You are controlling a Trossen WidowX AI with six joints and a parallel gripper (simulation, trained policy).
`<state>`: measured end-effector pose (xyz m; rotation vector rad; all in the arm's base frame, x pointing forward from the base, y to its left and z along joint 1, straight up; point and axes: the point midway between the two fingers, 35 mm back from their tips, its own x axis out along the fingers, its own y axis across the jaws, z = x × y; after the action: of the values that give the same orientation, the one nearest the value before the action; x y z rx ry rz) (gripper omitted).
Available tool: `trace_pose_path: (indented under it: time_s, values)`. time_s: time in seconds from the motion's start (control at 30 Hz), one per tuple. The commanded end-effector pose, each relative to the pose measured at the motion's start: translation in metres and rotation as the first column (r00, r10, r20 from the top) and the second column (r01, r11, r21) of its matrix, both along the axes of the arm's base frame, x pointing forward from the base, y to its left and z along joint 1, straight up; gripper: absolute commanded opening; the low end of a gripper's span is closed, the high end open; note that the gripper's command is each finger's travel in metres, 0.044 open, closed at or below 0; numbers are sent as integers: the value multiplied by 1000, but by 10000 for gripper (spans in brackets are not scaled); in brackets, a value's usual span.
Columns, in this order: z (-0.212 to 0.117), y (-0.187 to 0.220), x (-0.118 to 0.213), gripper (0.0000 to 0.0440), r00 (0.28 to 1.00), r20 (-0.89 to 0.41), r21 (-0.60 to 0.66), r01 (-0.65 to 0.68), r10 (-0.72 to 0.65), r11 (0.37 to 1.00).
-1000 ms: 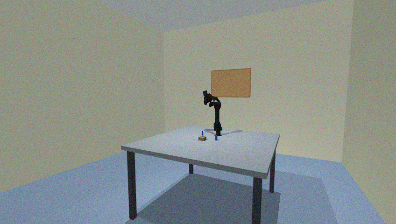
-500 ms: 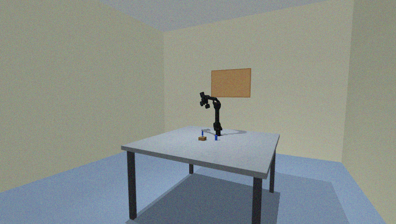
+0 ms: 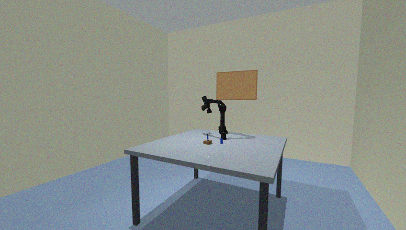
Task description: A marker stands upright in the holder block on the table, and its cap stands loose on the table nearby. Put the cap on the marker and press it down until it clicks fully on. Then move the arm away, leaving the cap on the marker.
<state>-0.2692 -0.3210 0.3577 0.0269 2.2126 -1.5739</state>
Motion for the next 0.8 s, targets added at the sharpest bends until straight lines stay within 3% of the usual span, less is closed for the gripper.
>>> trace_pose_path:
  time_s: [0.0,0.77]
  values:
    - [-9,-7,9,285,999,21,-6,-27,27,1000]
    - [-47,-51,78,288,972,133,-97,-181,193,979]
